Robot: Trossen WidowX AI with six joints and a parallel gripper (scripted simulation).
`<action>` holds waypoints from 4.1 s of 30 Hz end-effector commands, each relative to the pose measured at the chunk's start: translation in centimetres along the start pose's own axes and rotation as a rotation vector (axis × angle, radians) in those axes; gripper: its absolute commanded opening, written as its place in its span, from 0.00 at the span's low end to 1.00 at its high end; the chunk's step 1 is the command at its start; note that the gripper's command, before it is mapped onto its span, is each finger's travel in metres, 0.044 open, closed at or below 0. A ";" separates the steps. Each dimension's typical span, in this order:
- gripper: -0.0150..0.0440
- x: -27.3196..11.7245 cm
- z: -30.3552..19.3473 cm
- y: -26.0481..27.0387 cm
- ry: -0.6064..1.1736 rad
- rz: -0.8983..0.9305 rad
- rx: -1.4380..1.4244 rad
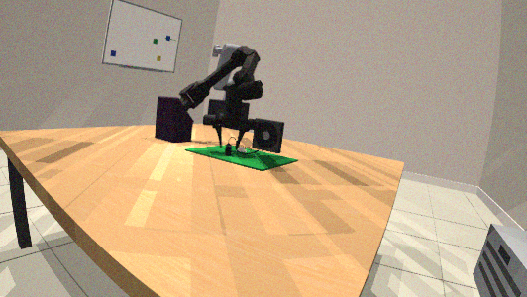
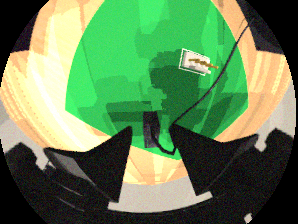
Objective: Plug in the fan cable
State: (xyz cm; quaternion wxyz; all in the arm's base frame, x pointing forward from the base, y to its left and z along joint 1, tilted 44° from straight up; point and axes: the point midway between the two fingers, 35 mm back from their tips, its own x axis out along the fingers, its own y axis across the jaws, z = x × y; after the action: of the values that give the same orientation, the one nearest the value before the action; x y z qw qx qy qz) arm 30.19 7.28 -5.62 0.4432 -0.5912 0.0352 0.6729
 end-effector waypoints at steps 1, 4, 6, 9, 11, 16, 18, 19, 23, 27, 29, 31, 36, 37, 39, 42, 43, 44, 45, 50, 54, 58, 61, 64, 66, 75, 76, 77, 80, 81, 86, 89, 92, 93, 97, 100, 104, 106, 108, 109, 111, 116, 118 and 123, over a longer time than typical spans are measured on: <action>0.60 0.0 0.0 0.0 0.001 -0.001 -0.001; 0.56 0.0 0.0 0.0 0.001 -0.001 -0.001; 0.54 0.0 0.0 0.0 0.001 -0.001 -0.001; 0.51 0.0 0.0 0.0 0.001 -0.001 -0.001; 0.49 0.0 0.0 0.0 0.001 -0.001 -0.001; 0.43 0.0 0.0 0.0 0.001 -0.001 -0.001; 0.41 0.0 0.0 0.0 0.001 -0.001 -0.001; 0.40 0.0 0.0 0.0 0.001 -0.001 -0.001; 0.35 0.0 0.0 0.0 0.001 -0.001 -0.001; 0.25 -0.4 -0.2 -0.1 0.001 0.000 -0.001; 0.25 -1.0 -0.4 -0.1 0.002 0.001 0.000; 0.25 -1.5 -0.7 -0.1 0.002 0.002 0.000; 0.25 -3.0 -1.2 -0.1 0.002 0.004 0.001; 0.25 -3.3 -1.3 -0.1 0.002 0.004 0.001; 0.25 -3.9 -1.5 -0.1 0.002 0.004 0.002; 0.25 -4.8 -1.7 -0.1 0.002 0.005 0.002; 0.25 -5.1 -1.8 -0.1 0.001 0.005 0.003; 0.25 -5.4 -1.8 -0.1 0.001 0.005 0.003; 0.25 -5.8 -1.9 -0.1 0.001 0.005 0.003; 0.25 -7.3 -2.2 0.0 0.000 0.005 0.004; 0.25 -8.6 -2.3 0.1 -0.002 0.004 0.005; 0.25 -9.7 -2.4 0.2 -0.003 0.003 0.006; 0.25 -9.8 -2.4 0.2 -0.005 0.003 0.029; 0.25 -9.8 -2.3 0.3 -0.012 0.005 0.126; 0.25 -9.8 -2.3 0.3 -0.017 0.007 0.195; 0.25 -9.8 -2.1 0.6 -0.039 0.019 0.505; 0.25 -9.8 -2.0 0.6 -0.041 0.021 0.540; 0.25 -9.8 -2.0 0.6 -0.043 0.023 0.574; 0.25 -9.8 -1.9 0.7 -0.050 0.029 0.678; 0.25 -9.8 -1.9 0.7 -0.052 0.031 0.712; 0.25 -9.8 -1.8 0.9 -0.061 0.042 0.884; 0.25 -9.9 -1.7 0.9 -0.067 0.051 0.988; 0.25 -9.9 -1.6 1.0 -0.071 0.059 1.091; 0.25 -9.9 -1.6 1.0 -0.073 0.062 1.125; 0.25 -9.9 -1.5 1.1 -0.078 0.075 1.263; 0.25 -9.9 -1.4 1.2 -0.082 0.086 1.366; 0.25 -9.9 -1.3 1.3 -0.085 0.101 1.504; 0.25 -10.0 -1.3 1.3 -0.087 0.109 1.573; 0.25 -10.0 -1.2 1.4 -0.088 0.118 1.641; 0.25 -10.0 -1.2 1.4 -0.088 0.122 1.676; 0.25 -10.0 -1.2 1.4 -0.089 0.131 1.744; 0.25 -10.0 -1.0 1.5 -0.089 0.155 1.916; 0.25 -10.1 -1.0 1.6 -0.088 0.165 1.985; 0.25 -10.1 -0.9 1.7 -0.084 0.191 2.156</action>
State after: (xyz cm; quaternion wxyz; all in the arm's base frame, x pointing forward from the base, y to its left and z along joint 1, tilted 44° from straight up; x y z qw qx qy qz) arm 28.90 0.15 1.71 0.6846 0.1029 0.6226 0.3647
